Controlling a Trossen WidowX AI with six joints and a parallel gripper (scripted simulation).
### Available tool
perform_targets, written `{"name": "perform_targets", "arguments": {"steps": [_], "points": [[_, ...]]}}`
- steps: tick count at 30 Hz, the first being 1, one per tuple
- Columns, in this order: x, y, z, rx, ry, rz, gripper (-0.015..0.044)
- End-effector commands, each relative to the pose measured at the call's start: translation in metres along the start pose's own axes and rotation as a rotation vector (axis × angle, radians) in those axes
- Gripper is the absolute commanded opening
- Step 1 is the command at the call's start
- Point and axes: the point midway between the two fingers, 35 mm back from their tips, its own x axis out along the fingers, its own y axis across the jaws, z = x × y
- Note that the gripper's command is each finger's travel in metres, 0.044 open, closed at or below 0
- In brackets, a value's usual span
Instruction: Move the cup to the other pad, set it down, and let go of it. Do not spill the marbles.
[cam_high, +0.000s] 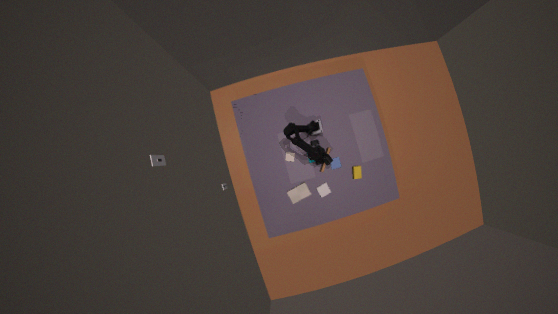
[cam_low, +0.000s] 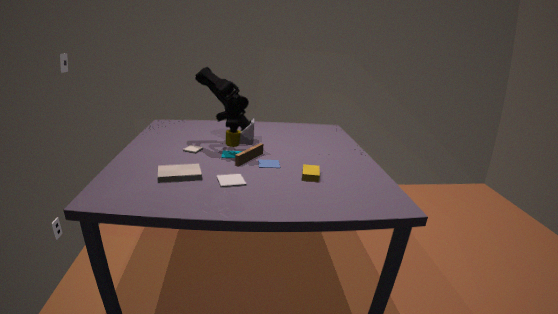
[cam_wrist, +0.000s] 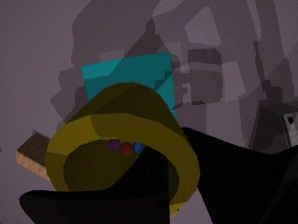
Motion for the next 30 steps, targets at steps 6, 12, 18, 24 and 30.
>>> {"name": "perform_targets", "arguments": {"steps": [6, 12, 18, 24, 30], "points": [[0.012, 0.000, 0.001, -0.001, -0.006, 0.002, 0.0000], [0.020, 0.000, 0.002, -0.001, -0.006, 0.002, 0.0000], [0.028, 0.000, 0.002, -0.001, -0.007, 0.003, 0.0000], [0.035, -0.001, 0.003, 0.000, -0.008, 0.002, 0.0000], [0.042, -0.002, 0.004, 0.000, -0.009, 0.002, 0.0000]]}}
